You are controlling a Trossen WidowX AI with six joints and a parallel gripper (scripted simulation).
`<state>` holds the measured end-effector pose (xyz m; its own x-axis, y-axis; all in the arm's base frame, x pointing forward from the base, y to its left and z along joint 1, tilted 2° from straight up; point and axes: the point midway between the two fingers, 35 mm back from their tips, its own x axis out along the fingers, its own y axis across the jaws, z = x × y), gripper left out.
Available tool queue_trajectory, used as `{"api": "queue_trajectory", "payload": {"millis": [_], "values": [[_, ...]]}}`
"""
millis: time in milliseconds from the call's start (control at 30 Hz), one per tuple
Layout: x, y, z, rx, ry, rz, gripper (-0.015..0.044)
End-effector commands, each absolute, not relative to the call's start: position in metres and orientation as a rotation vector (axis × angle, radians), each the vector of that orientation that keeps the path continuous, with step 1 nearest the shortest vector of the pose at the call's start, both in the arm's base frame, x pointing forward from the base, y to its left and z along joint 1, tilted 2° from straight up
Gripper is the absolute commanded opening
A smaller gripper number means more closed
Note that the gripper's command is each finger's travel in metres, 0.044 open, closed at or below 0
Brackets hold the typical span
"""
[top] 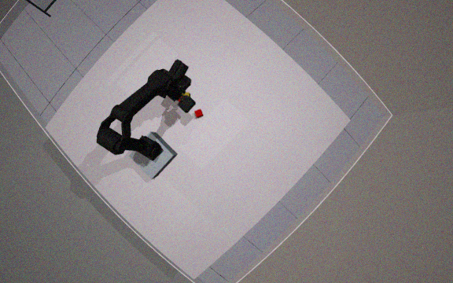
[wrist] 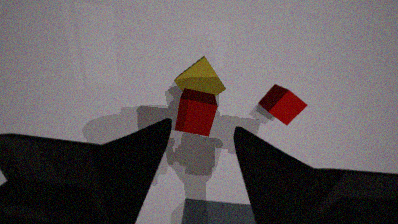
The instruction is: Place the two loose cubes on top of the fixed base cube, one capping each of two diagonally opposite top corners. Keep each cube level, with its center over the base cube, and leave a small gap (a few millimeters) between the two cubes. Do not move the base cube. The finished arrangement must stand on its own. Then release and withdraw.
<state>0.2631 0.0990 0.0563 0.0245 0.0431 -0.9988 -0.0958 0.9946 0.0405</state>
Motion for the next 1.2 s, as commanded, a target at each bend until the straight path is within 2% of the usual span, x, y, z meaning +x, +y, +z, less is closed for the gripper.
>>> {"api": "queue_trajectory", "payload": {"millis": [0, 767, 1033, 1167], "values": [[0.268, 0.086, 0.061, -0.147, 1.531, 0.209, 0.0265], [0.279, -0.002, 0.089, -0.896, 1.325, 0.913, 0.0265], [0.279, -0.004, 0.088, -0.918, 1.315, 0.933, 0.0265], [0.282, -0.003, 0.053, -0.918, 1.315, 0.933, 0.0265]]}}
